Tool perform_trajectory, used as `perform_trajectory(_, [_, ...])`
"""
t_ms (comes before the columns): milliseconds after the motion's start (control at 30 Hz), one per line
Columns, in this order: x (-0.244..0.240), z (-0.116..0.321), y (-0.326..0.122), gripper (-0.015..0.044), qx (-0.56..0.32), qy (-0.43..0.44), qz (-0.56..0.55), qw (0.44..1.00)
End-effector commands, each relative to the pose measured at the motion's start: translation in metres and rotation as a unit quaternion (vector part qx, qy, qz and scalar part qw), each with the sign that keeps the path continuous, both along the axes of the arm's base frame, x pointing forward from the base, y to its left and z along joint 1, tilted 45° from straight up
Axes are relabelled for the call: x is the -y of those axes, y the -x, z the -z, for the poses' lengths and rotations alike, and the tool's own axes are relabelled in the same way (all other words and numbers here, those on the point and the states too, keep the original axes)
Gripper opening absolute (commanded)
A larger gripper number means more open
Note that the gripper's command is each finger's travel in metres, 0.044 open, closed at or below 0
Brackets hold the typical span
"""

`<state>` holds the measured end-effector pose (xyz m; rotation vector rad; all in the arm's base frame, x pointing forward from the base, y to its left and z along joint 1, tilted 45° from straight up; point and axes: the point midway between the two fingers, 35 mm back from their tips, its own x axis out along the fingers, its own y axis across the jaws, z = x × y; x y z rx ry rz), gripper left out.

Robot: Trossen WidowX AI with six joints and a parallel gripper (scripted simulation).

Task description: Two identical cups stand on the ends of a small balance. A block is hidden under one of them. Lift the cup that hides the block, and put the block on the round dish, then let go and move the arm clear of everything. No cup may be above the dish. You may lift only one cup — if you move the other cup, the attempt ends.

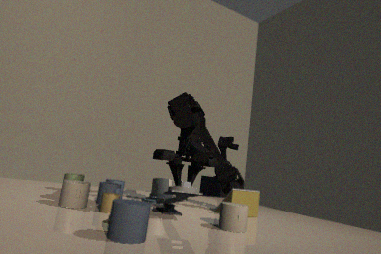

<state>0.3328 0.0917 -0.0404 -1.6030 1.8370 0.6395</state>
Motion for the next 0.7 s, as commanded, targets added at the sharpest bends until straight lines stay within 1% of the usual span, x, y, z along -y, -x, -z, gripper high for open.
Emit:
perform_trajectory(0, [0.000,-0.001,0.000,0.0102,0.001,-0.001,-0.002,1.000])
perform_trajectory(133, [-0.005,-0.006,-0.002,0.0000,0.000,-0.001,-0.005,1.000])
perform_trajectory(667, [-0.061,-0.064,-0.006,0.0000,-0.006,-0.011,-0.039,0.999])
